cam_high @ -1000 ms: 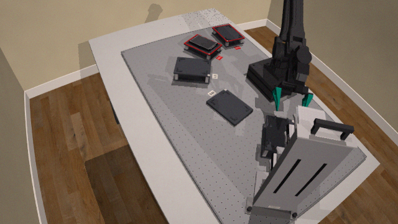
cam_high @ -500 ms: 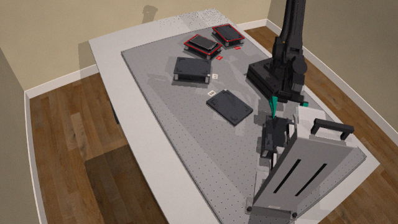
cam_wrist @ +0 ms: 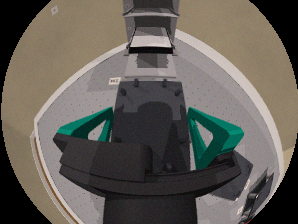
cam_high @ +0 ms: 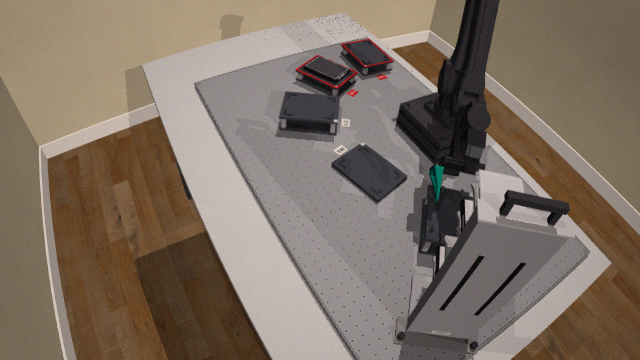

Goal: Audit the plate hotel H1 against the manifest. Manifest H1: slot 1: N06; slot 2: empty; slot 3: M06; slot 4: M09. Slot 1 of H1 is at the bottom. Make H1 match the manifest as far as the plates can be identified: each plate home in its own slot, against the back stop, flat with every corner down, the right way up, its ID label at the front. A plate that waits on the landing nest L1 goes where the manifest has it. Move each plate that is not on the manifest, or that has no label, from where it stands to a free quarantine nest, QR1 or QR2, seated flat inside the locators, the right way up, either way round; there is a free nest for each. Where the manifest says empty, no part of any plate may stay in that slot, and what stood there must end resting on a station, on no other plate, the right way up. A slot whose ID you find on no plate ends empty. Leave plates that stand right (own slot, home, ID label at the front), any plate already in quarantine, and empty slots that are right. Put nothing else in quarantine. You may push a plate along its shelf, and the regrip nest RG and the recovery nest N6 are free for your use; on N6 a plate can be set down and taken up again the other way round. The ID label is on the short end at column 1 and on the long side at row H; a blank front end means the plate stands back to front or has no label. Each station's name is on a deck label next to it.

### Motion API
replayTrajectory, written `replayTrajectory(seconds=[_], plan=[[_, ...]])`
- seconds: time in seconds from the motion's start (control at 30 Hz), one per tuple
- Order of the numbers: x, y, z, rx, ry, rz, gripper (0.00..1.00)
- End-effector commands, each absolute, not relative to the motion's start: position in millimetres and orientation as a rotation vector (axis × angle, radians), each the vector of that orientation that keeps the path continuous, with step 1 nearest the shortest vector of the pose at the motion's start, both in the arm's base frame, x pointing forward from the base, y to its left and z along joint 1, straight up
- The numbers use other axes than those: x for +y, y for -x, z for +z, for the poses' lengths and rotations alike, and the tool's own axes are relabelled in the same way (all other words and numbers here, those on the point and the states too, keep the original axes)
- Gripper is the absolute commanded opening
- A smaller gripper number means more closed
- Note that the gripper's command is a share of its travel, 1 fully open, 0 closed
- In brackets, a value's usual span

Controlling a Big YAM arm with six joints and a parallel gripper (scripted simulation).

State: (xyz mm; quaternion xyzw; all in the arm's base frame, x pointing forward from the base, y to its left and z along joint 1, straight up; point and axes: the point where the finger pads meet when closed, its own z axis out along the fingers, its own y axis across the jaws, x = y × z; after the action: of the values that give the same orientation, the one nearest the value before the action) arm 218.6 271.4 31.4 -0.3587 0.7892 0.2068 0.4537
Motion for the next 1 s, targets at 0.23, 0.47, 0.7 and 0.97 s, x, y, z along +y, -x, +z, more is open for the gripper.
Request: replayTrajectory(seconds=[0.23,0.47,0.7,0.97], plan=[[293,-239,46,1.908,0.857,0.529,1.0],[300,-245,46,1.905,0.863,0.526,1.0],[304,-249,45,1.908,0.867,0.521,1.0],[311,-255,42,1.918,0.874,0.517,1.0]])
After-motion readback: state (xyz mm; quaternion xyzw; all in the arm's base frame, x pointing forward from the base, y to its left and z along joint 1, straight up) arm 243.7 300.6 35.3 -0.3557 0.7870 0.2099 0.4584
